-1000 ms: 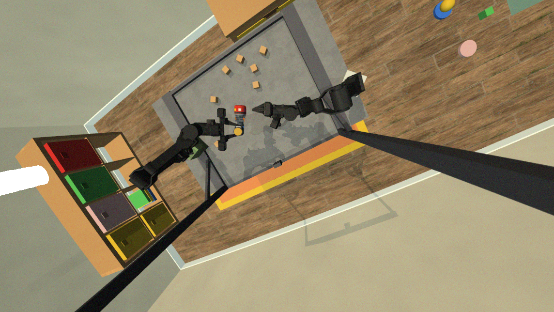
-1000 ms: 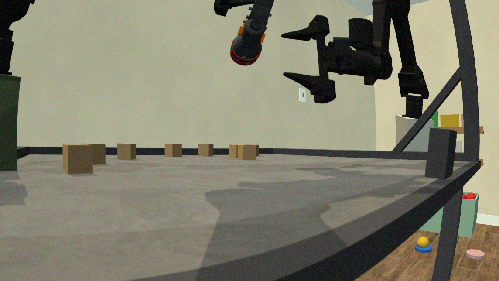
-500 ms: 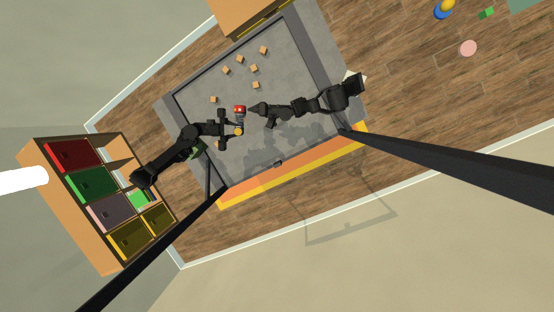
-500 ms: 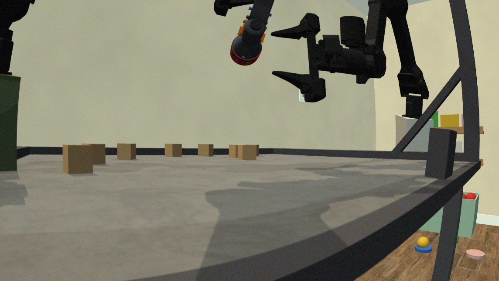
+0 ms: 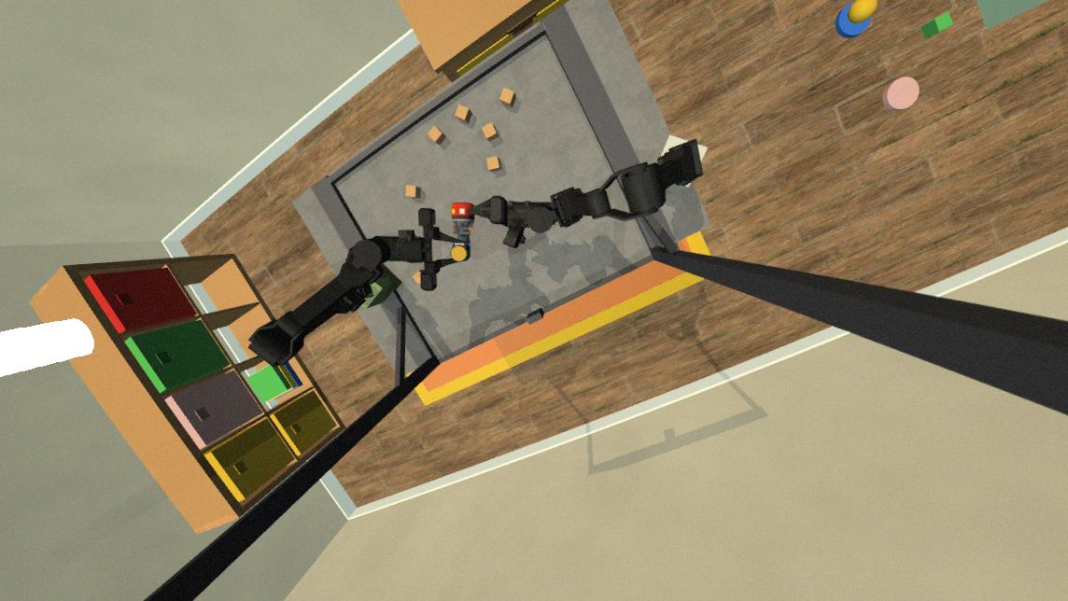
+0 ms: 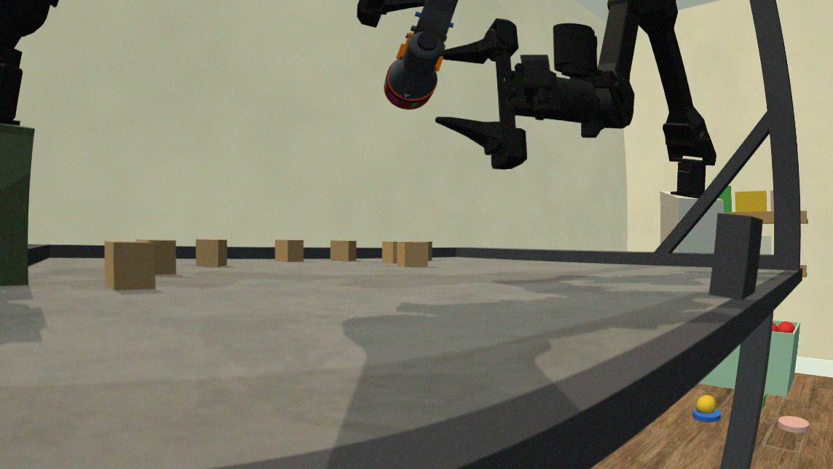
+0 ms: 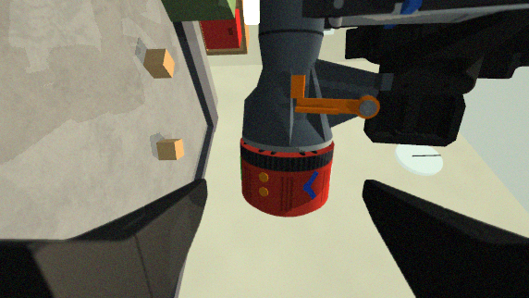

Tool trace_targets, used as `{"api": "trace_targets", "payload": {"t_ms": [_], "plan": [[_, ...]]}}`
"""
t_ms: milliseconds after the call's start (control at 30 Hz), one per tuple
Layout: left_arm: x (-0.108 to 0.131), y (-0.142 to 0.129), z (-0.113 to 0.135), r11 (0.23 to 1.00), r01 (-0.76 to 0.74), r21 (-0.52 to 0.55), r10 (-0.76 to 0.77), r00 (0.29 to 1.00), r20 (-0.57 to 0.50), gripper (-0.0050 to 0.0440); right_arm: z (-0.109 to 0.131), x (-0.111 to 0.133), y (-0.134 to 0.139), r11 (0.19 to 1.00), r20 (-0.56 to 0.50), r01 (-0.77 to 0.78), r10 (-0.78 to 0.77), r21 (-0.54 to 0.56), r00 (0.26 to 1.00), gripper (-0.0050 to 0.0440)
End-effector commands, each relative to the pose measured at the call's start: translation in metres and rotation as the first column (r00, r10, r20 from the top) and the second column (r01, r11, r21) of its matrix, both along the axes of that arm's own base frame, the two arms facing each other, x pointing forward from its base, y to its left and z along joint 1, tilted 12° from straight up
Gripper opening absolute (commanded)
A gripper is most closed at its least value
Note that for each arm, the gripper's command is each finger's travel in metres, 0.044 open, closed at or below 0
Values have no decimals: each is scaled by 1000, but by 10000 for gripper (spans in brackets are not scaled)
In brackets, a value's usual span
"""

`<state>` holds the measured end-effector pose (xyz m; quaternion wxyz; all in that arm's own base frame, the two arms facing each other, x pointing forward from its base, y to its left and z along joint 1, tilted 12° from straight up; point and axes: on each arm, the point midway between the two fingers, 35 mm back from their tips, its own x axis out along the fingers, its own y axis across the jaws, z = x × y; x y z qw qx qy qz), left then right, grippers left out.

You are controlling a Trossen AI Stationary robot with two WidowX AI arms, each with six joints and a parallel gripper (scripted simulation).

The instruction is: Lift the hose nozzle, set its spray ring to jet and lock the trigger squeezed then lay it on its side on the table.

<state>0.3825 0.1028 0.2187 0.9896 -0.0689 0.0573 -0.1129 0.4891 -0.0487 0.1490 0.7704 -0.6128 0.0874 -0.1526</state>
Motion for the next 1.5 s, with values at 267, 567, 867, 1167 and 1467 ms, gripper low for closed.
{"api": "trace_targets", "payload": {"t_ms": [267, 567, 867, 1167, 1467], "plan": [[1, 1, 19, 999, -4, 33, 2, 999, 48, 167, 7, 20, -7, 1000, 16, -1, 1, 2, 1000, 407], [1, 1, 19, 999, -4, 33, 2, 999, 48, 167, 8, 32, -11, 1000, 16, -1, 1, 3, 1000, 407], [1, 1, 19, 999, -4, 33, 2, 999, 48, 167, 9, 37, -13, 1000, 17, -1, 1, 3, 1000, 0], [1, 1, 19, 999, -4, 33, 2, 999, 48, 167, 9, 37, -13, 1000, 17, -1, 1, 3, 1000, 0], [1, 1, 19, 999, -4, 33, 2, 999, 48, 167, 12, 36, -13, 999, -49, -20, 21, 29, 999, 0]]}}
